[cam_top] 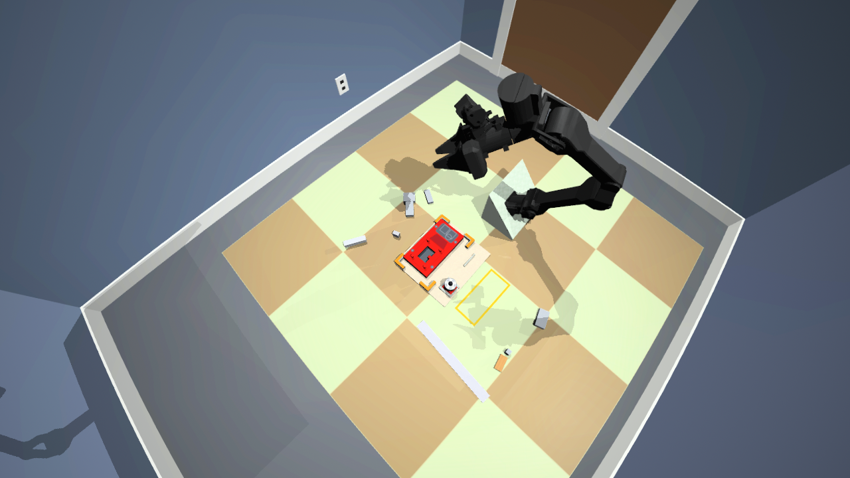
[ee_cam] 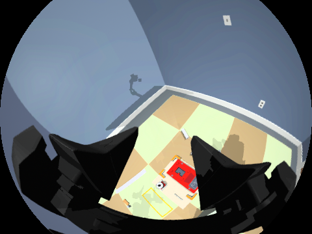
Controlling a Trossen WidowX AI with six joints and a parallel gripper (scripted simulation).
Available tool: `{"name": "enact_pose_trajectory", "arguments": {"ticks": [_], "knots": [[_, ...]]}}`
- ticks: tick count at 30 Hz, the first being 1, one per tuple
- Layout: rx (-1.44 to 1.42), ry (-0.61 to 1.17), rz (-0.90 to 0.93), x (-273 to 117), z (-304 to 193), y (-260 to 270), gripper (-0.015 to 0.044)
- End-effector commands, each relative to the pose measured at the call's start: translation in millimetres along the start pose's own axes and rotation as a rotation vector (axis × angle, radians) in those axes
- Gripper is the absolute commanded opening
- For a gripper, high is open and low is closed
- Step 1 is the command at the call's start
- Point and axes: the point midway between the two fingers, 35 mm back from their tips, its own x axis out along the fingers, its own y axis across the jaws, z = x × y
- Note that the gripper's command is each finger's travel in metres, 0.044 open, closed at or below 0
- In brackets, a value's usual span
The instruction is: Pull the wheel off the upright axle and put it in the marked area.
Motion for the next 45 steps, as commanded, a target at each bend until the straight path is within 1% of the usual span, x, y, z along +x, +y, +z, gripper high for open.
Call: {"name": "enact_pose_trajectory", "arguments": {"ticks": [1, 9, 16, 23, 30, 32, 39, 45], "knots": [[0.064, 0.153, -0.025, 37, -41, 11, 0.0300], [0.158, 0.394, -0.116, 87, -118, 23, 0.0300], [0.234, 0.587, -0.248, 118, -193, 26, 0.0300], [0.304, 0.757, -0.435, 136, -273, 21, 0.0300], [0.359, 0.878, -0.660, 141, -349, 7, 0.0300], [0.363, 0.887, -0.683, 140, -356, 5, 0.0300], [0.363, 0.887, -0.683, 140, -356, 4, 0.0300], [0.363, 0.886, -0.684, 132, -355, -6, 0.0300]]}}
